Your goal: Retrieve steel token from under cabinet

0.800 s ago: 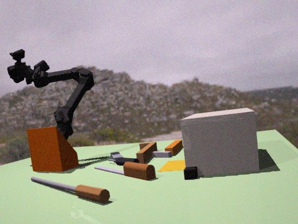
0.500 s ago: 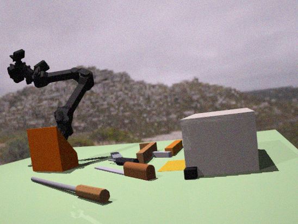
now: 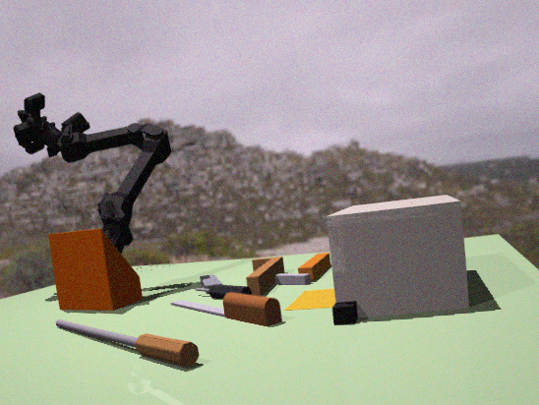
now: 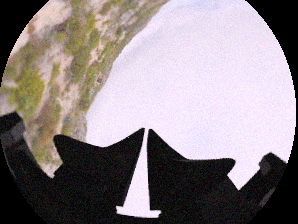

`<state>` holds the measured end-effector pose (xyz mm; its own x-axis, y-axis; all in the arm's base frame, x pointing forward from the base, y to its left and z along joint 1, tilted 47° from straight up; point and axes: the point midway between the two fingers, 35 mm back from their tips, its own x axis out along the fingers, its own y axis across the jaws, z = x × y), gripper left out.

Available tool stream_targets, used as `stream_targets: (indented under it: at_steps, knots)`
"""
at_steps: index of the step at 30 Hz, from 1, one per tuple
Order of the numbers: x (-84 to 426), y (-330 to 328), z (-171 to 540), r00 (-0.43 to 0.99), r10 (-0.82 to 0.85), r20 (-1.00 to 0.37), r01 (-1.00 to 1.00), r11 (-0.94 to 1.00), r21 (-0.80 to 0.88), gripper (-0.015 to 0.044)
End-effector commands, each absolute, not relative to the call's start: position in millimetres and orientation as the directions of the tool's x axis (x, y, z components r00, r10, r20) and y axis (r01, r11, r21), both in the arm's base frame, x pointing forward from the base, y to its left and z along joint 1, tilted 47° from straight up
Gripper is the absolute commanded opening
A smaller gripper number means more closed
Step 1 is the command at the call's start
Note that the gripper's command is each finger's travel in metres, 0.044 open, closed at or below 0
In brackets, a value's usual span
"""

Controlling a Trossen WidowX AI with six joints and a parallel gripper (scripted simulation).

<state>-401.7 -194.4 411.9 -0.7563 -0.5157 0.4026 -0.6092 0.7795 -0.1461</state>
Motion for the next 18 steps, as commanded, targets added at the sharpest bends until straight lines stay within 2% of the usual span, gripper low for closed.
stream_targets:
  at_steps: [1, 13, 18]
  knots:
    - [-401.4, -192.8, 408.6, -0.755, -0.52, 0.4, -0.613, 0.775, -0.149, 0.0]
    - [-401.8, -193.8, 410.6, -0.757, -0.516, 0.401, -0.609, 0.779, -0.146, 0.0]
    - [-400.4, -208.4, 403.0, -0.752, -0.543, 0.372, -0.633, 0.753, -0.18, 0.0131]
